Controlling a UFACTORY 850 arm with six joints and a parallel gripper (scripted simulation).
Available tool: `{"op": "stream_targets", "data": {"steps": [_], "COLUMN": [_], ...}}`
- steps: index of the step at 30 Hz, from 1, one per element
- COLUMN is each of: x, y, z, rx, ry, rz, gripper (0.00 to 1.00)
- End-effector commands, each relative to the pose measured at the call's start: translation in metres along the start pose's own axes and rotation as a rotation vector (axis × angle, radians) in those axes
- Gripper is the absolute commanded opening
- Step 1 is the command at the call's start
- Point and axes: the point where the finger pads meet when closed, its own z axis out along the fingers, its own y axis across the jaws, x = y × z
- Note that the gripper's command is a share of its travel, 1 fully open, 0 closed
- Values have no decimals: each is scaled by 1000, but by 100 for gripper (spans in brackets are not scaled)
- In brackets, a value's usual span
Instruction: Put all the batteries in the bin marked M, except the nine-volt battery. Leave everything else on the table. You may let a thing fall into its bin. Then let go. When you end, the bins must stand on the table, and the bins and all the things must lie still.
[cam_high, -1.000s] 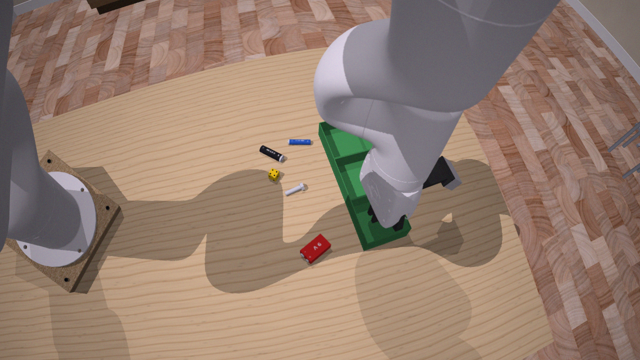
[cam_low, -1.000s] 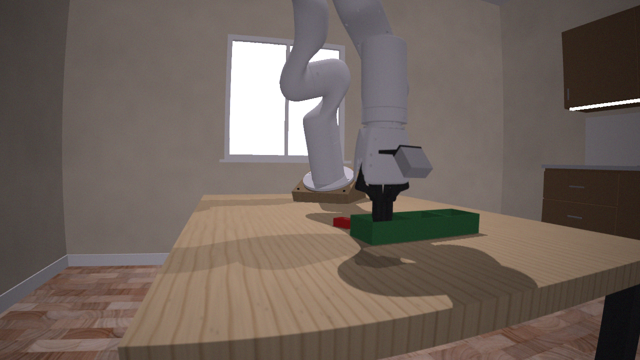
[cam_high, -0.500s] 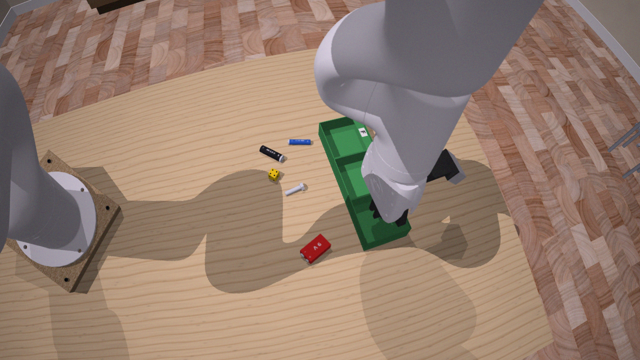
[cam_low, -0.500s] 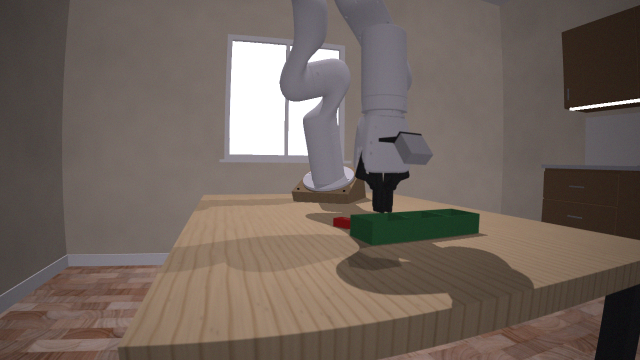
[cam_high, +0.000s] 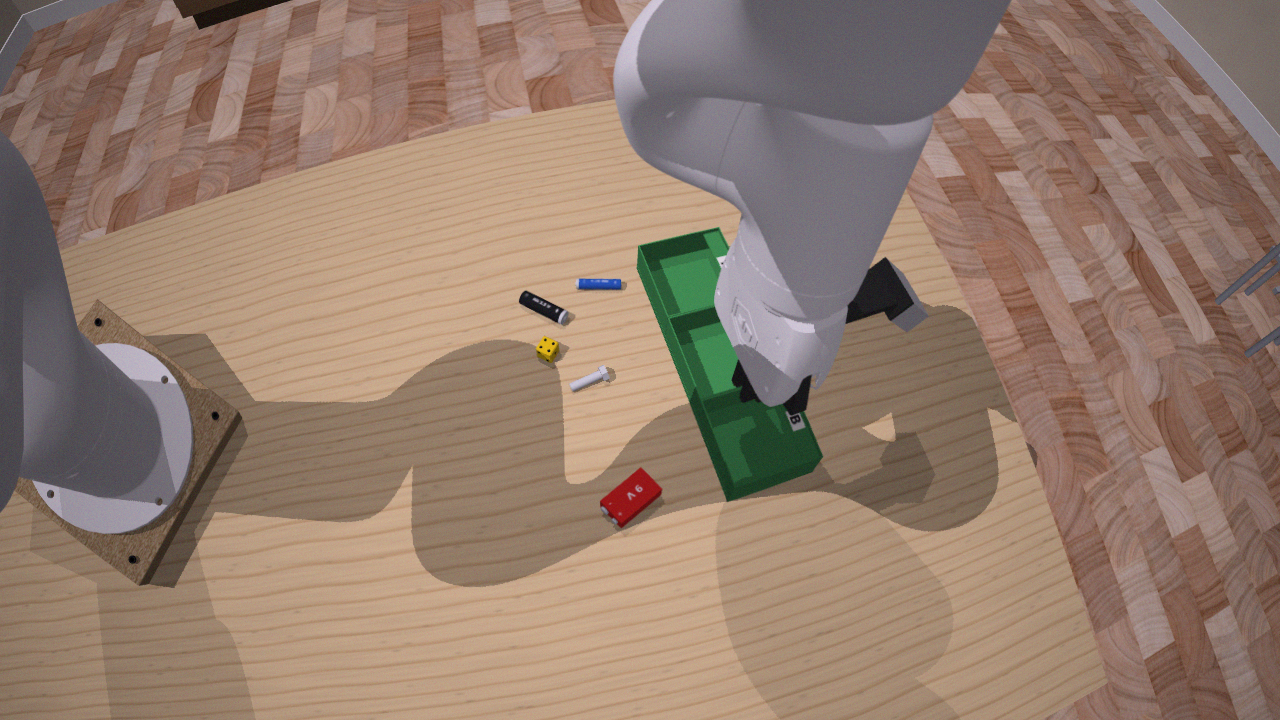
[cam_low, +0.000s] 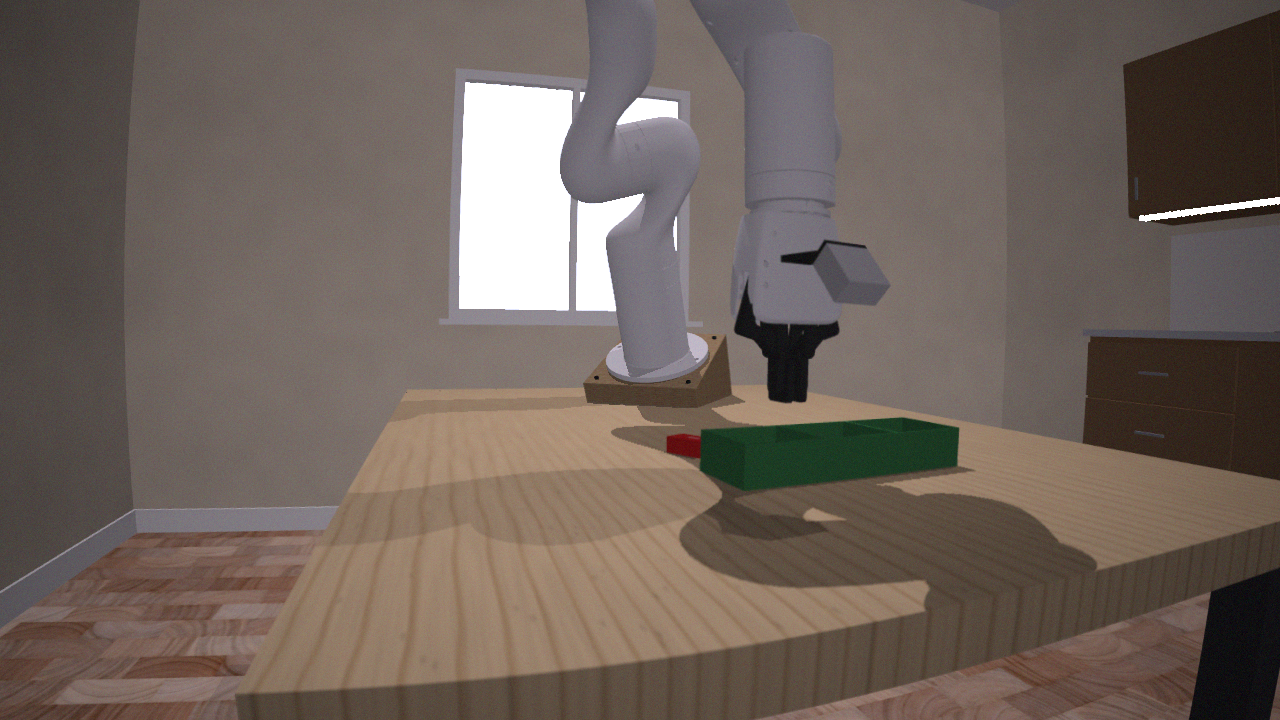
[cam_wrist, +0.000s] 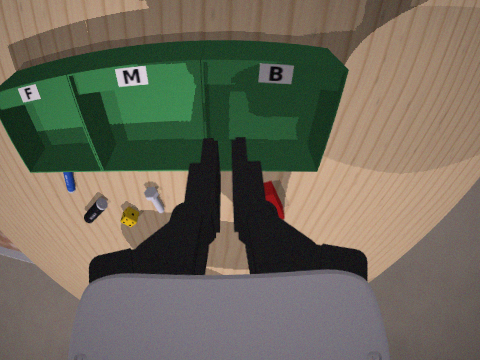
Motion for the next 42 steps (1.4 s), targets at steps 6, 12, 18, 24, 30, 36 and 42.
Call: {"op": "stream_targets", "data": {"steps": [6,12,18,24,30,36,42], "x": [3,4,4,4,4,4,4], "y": [-41,-60,-60,-60,-60,-60,-60], "z": [-1,-1,7,23,39,50,52], "rx": [-2,-2,-2,-2,-2,-2,-2], "ry": [3,3,3,3,3,3,3], "rz": [1,1,1,1,1,1,1], "gripper": [7,7,7,7,7,7,7]}}
